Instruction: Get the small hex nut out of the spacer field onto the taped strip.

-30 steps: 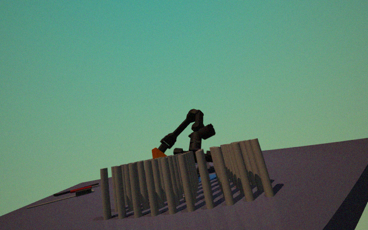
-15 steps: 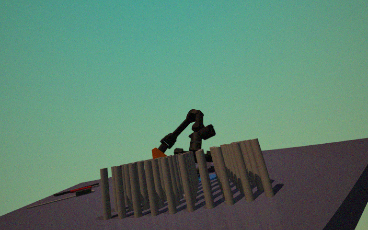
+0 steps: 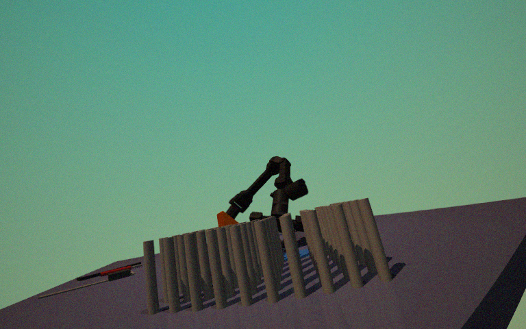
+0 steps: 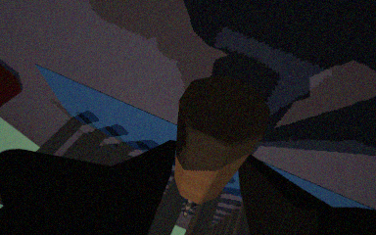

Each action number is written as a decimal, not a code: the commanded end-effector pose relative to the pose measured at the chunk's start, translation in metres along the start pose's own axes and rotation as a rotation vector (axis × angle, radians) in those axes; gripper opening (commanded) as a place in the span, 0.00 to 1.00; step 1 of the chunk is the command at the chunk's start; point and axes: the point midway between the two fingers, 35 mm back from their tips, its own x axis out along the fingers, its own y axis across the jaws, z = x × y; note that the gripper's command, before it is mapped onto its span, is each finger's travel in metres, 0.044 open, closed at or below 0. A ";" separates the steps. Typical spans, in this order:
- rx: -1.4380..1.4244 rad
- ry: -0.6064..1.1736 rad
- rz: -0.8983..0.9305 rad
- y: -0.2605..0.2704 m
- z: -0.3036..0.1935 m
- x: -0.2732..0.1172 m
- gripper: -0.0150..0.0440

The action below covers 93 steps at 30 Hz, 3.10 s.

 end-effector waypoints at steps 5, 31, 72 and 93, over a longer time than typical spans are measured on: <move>0.002 0.004 -0.001 0.000 0.006 -0.004 0.25; 0.002 0.003 0.000 0.000 0.022 -0.015 0.25; 0.004 0.001 0.001 0.000 0.048 -0.032 0.25; 0.004 0.000 0.001 0.000 0.060 -0.040 0.25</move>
